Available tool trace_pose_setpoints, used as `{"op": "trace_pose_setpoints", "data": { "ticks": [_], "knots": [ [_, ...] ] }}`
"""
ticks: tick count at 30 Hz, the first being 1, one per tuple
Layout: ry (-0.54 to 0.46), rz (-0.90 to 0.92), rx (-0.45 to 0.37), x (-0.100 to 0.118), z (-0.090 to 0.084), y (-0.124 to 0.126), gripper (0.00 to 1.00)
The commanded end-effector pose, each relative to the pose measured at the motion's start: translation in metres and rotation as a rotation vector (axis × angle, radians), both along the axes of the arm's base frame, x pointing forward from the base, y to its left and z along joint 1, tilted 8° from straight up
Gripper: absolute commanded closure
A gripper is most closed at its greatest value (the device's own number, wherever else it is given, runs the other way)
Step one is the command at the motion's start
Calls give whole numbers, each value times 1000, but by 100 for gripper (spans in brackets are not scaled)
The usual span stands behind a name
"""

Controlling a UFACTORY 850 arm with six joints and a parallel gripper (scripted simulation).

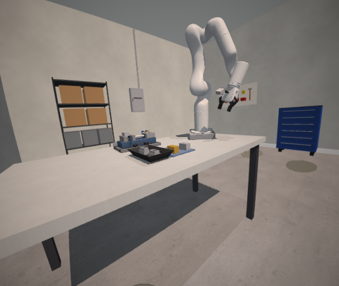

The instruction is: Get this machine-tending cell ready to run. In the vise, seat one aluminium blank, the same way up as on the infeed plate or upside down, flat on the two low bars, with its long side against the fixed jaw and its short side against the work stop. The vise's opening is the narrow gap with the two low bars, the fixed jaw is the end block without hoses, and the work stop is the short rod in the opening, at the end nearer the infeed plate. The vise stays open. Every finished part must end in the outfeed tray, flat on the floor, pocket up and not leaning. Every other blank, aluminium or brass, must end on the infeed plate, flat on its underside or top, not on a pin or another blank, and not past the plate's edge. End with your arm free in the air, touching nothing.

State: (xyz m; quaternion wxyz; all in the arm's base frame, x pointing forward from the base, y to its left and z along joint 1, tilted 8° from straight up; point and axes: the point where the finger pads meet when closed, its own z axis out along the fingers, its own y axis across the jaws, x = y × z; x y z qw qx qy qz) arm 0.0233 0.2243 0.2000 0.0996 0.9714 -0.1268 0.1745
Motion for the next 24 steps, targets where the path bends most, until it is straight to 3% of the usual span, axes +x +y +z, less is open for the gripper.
{"op": "trace_pose_setpoints", "data": {
  "ticks": [1, 24],
  "knots": [
    [0, 0, 1, 0, 0, 1, 0],
    [23, 2, -6, 4, 0, 4, 0]
  ]
}}
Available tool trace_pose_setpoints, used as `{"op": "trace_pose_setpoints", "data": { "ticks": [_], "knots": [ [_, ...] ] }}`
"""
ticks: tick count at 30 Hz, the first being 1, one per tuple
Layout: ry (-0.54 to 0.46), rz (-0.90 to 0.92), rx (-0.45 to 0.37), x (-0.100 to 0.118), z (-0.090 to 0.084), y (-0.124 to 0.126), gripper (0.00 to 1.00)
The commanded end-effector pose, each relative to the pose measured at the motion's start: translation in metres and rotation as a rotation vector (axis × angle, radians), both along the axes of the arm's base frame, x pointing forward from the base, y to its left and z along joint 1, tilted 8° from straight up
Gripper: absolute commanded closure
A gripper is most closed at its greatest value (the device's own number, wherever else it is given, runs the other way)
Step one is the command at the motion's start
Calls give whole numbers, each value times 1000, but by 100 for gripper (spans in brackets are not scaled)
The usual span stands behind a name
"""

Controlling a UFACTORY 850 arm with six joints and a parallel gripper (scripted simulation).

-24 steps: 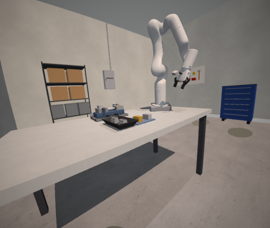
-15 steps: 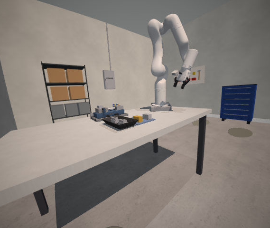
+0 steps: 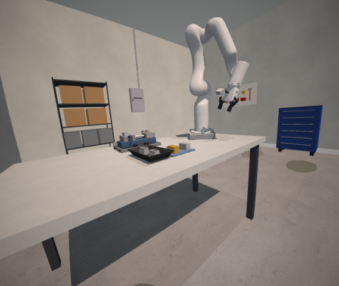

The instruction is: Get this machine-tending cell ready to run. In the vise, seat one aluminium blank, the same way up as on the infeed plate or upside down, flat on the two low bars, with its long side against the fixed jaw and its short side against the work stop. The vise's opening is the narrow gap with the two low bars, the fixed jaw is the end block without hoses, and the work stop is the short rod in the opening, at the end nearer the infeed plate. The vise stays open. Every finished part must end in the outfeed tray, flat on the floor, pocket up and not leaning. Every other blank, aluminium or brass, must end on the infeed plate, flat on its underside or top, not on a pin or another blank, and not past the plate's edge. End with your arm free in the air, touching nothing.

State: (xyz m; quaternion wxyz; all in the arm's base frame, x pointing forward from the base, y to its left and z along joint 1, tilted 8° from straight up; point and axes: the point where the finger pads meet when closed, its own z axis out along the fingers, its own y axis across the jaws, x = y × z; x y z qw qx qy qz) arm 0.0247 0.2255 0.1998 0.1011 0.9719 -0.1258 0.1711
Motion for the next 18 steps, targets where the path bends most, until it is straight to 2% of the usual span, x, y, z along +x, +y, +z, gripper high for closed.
{"op": "trace_pose_setpoints", "data": {
  "ticks": [1, 7, 10, 12, 17, 18],
  "knots": [
    [26, 2, -6, 5, 0, 5, 0],
    [132, 13, -15, 32, -2, 23, 0],
    [132, 13, -15, 32, -2, 23, 0],
    [180, 22, -8, 49, -3, 31, 0],
    [229, 33, 7, 70, -4, 39, 0],
    [252, 40, 19, 83, -4, 43, 0]
  ]
}}
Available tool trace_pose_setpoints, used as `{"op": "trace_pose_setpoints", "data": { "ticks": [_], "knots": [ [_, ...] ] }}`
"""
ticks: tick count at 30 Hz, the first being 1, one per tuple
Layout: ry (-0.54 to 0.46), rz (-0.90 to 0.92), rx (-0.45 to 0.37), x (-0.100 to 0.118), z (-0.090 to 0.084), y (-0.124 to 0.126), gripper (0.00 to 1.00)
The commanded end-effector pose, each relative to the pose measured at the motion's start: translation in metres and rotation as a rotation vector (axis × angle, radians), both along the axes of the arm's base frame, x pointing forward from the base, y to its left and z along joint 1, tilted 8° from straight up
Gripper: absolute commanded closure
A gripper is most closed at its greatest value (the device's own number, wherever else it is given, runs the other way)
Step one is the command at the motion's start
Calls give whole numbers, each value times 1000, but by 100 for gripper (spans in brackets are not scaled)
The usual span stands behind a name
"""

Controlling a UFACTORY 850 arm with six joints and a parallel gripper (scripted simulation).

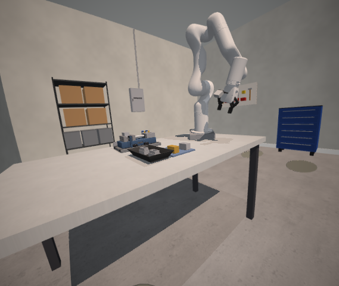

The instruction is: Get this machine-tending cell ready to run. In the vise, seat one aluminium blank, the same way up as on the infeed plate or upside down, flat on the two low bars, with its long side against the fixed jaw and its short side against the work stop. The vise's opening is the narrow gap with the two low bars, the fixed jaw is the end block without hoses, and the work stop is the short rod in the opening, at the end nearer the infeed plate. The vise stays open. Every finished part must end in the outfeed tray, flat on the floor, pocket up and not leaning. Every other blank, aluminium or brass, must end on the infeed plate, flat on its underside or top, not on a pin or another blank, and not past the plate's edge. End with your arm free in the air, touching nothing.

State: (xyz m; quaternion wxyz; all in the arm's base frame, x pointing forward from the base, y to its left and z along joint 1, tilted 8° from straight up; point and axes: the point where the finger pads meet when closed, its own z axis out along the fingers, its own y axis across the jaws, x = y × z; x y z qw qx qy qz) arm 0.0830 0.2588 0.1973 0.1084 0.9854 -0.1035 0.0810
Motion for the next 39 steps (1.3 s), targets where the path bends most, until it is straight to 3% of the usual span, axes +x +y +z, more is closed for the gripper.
{"op": "trace_pose_setpoints", "data": {
  "ticks": [1, 4, 7, 9, 10, 12, 15, 17, 18, 20, 21, 22, 23, 27, 29, 34, 37, 39],
  "knots": [
    [66, 12, 15, 24, -1, 10, 0],
    [88, 18, 29, 38, -2, 13, 0],
    [127, 33, 64, 69, -2, 17, 0],
    [127, 33, 64, 69, -2, 17, 0],
    [142, 40, 84, 86, -2, 18, 0],
    [142, 40, 84, 86, -2, 18, 0],
    [162, 57, 125, 121, -2, 17, 0],
    [163, 57, 127, 122, -2, 17, 0],
    [168, 66, 148, 142, -2, 14, 0],
    [168, 66, 148, 142, -2, 14, 0],
    [170, 75, 170, 161, -2, 10, 0],
    [170, 75, 170, 161, -2, 10, 0],
    [170, 83, 187, 176, -1, 6, 0],
    [169, 84, 190, 180, -1, 5, 0],
    [161, 100, 224, 214, -1, -7, 0],
    [152, 111, 243, 235, 0, -17, 0],
    [133, 126, 268, 266, 0, -35, 0],
    [133, 126, 269, 267, 0, -35, 0]
  ]
}}
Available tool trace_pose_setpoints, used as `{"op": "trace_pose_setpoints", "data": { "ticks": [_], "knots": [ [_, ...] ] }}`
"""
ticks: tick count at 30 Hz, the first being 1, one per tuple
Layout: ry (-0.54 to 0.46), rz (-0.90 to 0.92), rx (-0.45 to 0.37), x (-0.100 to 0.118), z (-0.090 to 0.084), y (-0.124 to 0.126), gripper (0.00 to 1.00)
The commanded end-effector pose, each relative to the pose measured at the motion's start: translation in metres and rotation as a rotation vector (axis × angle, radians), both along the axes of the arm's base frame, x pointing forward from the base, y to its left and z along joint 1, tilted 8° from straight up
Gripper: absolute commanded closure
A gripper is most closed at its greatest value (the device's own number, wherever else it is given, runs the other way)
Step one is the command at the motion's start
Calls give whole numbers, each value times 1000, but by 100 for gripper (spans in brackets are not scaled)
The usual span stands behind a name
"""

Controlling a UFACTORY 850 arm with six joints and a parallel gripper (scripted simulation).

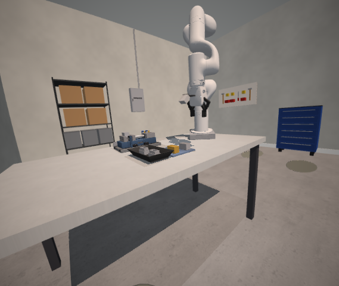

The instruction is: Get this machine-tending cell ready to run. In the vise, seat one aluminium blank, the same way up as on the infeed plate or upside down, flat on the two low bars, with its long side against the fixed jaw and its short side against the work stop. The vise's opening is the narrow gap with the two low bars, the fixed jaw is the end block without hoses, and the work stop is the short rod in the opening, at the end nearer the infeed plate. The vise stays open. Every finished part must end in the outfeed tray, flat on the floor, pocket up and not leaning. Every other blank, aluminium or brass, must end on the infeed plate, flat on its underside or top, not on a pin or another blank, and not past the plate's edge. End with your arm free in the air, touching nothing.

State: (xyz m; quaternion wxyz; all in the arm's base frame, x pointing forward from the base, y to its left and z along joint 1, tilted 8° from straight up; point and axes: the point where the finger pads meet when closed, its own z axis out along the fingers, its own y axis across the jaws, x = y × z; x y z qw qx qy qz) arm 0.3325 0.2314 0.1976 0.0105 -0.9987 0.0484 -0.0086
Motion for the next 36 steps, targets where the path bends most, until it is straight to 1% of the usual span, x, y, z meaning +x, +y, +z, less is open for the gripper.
{"op": "trace_pose_setpoints", "data": {
  "ticks": [1, 2, 4, 5, 7, 9, 11, 13, 17, 24, 25, 36],
  "knots": [
    [-11, 15, 36, 32, 0, -18, 0],
    [-19, 18, 43, 42, 1, -25, 0],
    [-19, 18, 43, 42, 1, -25, 0],
    [-30, 22, 50, 54, 1, -34, 0],
    [-32, 23, 52, 57, 1, -37, 0],
    [-52, 30, 63, 76, 2, -54, 0],
    [-67, 35, 68, 90, 2, -67, 0],
    [-68, 35, 68, 90, 2, -68, 0],
    [-85, 40, 73, 105, 3, -84, 0],
    [-88, 41, 73, 107, 3, -87, 0],
    [-88, 41, 73, 107, 3, -87, 100],
    [-88, 41, 73, 107, 3, -87, 100]
  ]
}}
